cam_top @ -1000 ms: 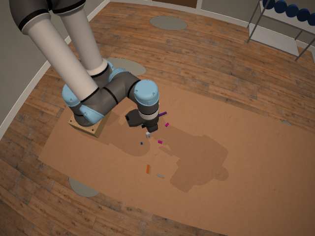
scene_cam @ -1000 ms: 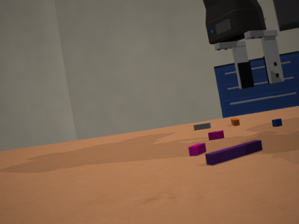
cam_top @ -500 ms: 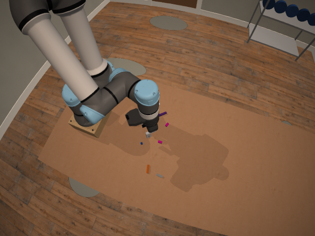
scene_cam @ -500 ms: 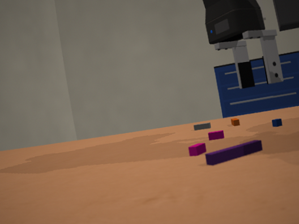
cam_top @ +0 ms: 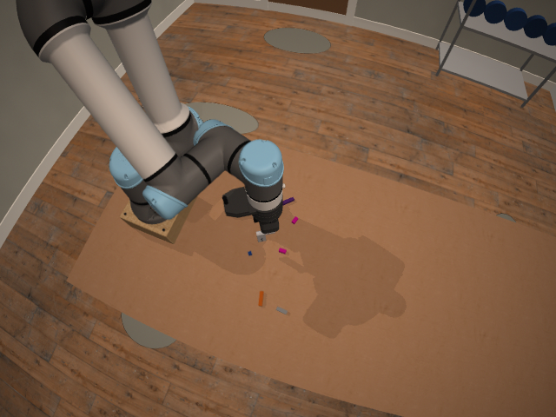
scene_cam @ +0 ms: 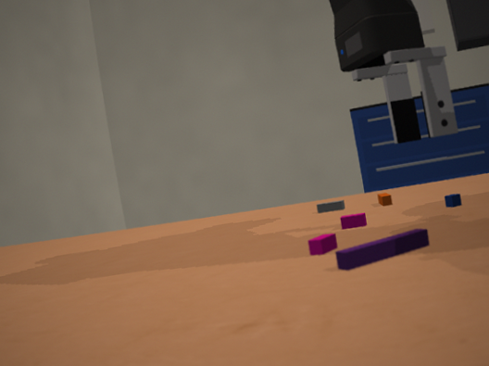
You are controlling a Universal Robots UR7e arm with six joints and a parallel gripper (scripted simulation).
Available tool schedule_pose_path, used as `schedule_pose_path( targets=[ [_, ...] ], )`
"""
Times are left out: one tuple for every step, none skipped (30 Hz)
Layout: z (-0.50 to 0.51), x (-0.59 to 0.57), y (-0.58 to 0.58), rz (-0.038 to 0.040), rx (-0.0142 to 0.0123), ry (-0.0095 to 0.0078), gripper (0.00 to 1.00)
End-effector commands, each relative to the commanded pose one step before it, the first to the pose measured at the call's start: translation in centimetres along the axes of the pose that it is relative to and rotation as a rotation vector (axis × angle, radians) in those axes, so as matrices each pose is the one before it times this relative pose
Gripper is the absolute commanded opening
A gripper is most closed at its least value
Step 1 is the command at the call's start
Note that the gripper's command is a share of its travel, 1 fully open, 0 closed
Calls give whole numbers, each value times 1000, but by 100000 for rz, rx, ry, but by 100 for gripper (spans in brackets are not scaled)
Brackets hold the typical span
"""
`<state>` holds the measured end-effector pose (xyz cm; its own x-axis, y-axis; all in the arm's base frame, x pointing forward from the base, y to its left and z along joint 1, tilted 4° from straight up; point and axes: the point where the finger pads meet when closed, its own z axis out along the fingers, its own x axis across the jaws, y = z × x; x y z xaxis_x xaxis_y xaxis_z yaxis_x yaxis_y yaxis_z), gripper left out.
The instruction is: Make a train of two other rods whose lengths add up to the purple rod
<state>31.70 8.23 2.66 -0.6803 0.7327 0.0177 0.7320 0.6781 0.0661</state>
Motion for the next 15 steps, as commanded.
schedule_pose_path(
  targets=[
    [-77,326,362,13010,168,-293,100],
    [-11,86,68,2756,1,0,100],
    [-11,91,70,2855,1,0,100],
    [-11,97,72,2952,1,0,100],
    [-11,102,74,3046,1,0,100],
    [-12,108,75,3138,1,0,100],
    [0,0,0,0,0,0,100],
    [0,0,0,0,0,0,100],
    [-12,114,77,3227,1,0,100],
    [-12,119,78,3313,1,0,100],
    [-12,125,78,3396,1,0,100],
    [-12,131,79,3475,0,0,100],
    [-11,122,70,3158,0,0,100],
    [-9,104,57,2641,0,0,100],
    [-10,112,59,2795,0,0,100]
  ],
)
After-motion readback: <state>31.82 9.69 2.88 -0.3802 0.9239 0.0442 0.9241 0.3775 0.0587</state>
